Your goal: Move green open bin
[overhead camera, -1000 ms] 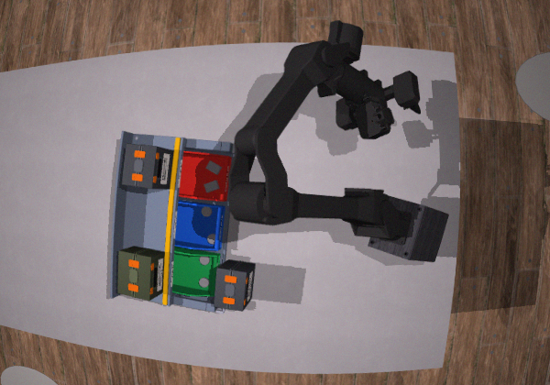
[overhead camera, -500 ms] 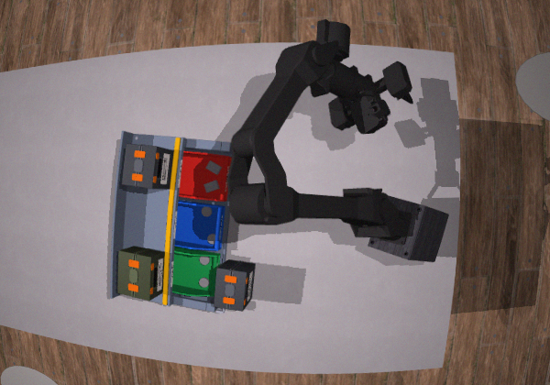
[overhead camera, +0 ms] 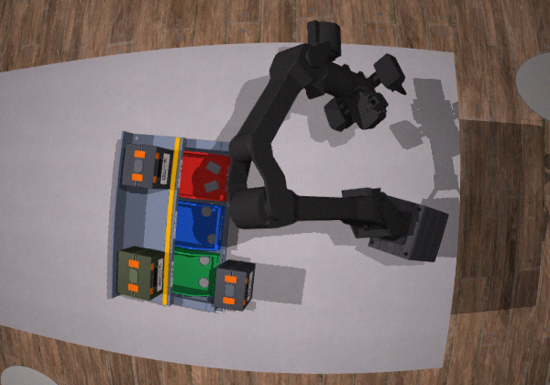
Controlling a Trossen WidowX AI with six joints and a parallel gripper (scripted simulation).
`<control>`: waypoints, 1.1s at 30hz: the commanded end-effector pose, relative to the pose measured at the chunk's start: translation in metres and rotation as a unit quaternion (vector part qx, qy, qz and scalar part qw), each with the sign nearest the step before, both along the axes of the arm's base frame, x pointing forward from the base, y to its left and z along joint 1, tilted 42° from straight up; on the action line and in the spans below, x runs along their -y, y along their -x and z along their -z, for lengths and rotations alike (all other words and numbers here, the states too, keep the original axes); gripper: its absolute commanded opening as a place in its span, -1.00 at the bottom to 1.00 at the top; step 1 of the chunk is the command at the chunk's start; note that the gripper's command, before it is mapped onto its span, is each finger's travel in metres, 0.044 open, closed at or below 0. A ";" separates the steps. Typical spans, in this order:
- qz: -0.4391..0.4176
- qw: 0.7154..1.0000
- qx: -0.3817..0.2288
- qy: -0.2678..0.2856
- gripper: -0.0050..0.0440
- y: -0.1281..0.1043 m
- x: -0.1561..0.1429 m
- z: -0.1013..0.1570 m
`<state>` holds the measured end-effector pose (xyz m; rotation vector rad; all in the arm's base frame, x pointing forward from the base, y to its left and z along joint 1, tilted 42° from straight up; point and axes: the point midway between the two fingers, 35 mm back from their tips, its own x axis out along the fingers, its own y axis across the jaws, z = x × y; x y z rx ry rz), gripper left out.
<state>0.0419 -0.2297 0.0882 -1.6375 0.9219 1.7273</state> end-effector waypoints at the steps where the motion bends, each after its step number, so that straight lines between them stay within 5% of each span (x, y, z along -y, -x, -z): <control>1: -0.030 0.999 0.005 0.016 1.00 -0.005 0.001 -0.003; 27: -0.117 0.992 0.009 0.045 1.00 -0.023 0.007 -0.007; 33: -0.202 0.976 0.011 0.075 1.00 -0.040 0.011 -0.011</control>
